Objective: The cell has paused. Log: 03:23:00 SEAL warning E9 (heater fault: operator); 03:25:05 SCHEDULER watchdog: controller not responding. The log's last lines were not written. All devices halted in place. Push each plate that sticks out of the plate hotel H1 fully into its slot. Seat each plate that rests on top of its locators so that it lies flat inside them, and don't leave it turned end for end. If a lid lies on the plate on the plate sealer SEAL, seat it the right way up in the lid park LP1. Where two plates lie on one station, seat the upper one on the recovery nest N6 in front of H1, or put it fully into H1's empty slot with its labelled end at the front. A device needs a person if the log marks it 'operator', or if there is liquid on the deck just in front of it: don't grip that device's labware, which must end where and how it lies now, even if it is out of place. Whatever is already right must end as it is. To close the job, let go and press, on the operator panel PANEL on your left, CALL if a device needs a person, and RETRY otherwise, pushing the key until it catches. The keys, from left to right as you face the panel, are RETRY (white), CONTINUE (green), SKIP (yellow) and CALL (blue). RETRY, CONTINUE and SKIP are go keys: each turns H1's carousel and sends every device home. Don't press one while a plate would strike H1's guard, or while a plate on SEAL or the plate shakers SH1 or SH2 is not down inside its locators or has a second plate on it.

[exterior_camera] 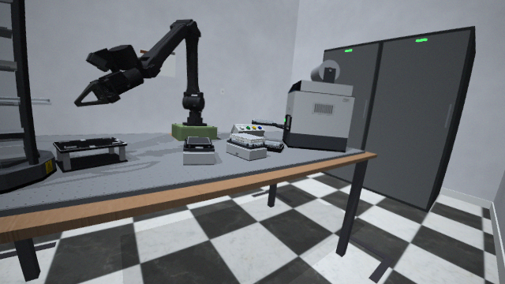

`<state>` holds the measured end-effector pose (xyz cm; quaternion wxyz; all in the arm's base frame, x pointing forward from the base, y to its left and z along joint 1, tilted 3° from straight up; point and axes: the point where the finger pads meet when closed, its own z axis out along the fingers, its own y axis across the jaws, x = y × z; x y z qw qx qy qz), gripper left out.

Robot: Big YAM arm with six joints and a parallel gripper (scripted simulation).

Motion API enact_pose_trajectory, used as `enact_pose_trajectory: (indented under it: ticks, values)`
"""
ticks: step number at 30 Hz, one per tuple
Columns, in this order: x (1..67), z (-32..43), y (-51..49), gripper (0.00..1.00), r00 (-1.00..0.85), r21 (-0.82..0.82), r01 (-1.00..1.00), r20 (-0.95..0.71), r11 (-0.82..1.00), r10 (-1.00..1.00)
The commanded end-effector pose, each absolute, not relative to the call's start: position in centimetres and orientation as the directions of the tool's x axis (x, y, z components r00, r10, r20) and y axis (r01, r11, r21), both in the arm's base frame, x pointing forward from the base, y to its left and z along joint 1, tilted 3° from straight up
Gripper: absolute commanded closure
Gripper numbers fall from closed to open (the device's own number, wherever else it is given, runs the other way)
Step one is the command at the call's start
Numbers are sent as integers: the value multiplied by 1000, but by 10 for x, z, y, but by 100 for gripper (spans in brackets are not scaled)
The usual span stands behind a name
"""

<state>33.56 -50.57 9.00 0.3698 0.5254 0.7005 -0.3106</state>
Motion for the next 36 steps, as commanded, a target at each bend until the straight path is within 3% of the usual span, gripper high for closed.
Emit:
enact_pose_trajectory:
  ticks: [1, 36]
  values:
    - [353, 133, -528, 100, -125, -10, 966, -892, 258, 434]
    - [349, 117, -538, 100, -138, -23, 968, -881, 251, 452]
